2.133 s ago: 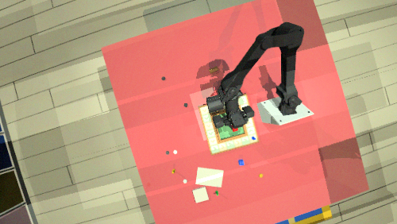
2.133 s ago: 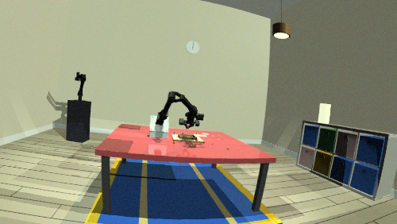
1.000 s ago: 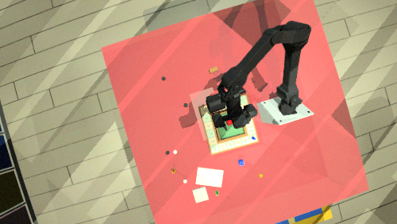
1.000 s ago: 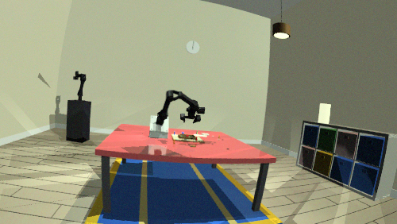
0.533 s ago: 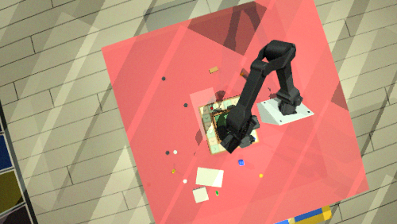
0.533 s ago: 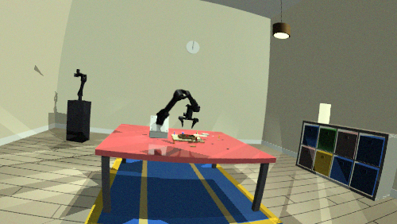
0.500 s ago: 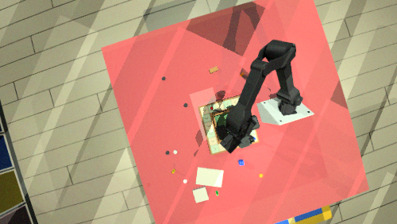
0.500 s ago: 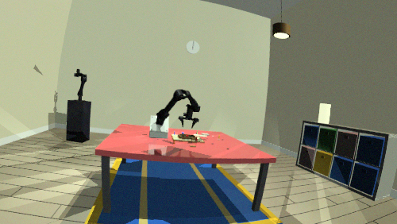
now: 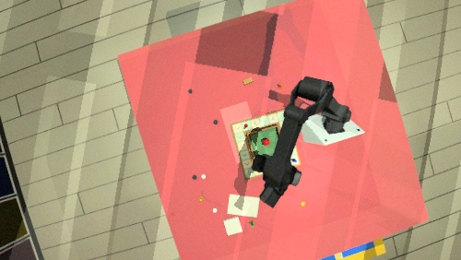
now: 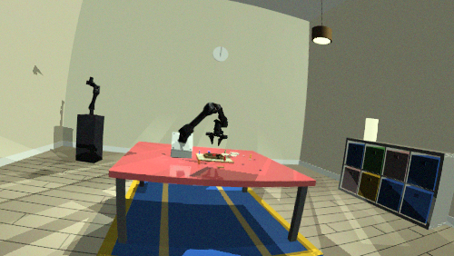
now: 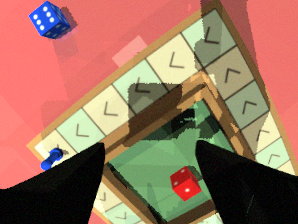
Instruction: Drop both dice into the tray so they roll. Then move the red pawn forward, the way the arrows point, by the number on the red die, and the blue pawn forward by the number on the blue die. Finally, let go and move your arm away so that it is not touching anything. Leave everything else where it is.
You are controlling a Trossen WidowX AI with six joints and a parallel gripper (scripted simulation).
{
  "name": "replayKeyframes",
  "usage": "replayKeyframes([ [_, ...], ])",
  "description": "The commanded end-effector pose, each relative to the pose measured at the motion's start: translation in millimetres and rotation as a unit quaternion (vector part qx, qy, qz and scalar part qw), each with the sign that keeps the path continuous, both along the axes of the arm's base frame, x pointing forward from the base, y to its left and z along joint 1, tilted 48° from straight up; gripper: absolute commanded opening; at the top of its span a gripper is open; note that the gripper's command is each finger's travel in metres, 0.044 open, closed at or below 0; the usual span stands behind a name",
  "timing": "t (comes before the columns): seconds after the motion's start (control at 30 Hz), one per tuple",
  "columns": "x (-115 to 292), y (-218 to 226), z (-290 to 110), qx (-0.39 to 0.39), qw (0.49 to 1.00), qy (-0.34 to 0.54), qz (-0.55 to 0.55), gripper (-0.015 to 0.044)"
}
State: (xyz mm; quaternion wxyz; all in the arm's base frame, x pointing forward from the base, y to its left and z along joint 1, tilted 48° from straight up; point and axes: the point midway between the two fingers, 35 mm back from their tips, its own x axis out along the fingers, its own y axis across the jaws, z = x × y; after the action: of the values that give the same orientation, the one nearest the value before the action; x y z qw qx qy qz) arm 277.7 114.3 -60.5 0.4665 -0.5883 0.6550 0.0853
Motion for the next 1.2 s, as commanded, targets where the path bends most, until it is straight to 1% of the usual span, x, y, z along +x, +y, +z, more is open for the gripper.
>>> replayKeyframes([
  [0.0, -6.4, 38.7, -57.6, 0.028, 0.969, -0.175, -0.172, 0.0275],
  [0.2, -15.8, 54.8, -89.9, 0.041, 0.928, -0.267, -0.256, 0.0275],
  [0.4, -28.9, 67.2, -123.1, 0.055, 0.872, -0.354, -0.334, 0.0275],
  [0.87, -33.7, 68.1, -126.5, 0.056, 0.867, -0.360, -0.340, 0.0275],
  [1.17, -29.2, 47.3, -146.1, 0.056, 0.867, -0.361, -0.339, 0.0275],
])
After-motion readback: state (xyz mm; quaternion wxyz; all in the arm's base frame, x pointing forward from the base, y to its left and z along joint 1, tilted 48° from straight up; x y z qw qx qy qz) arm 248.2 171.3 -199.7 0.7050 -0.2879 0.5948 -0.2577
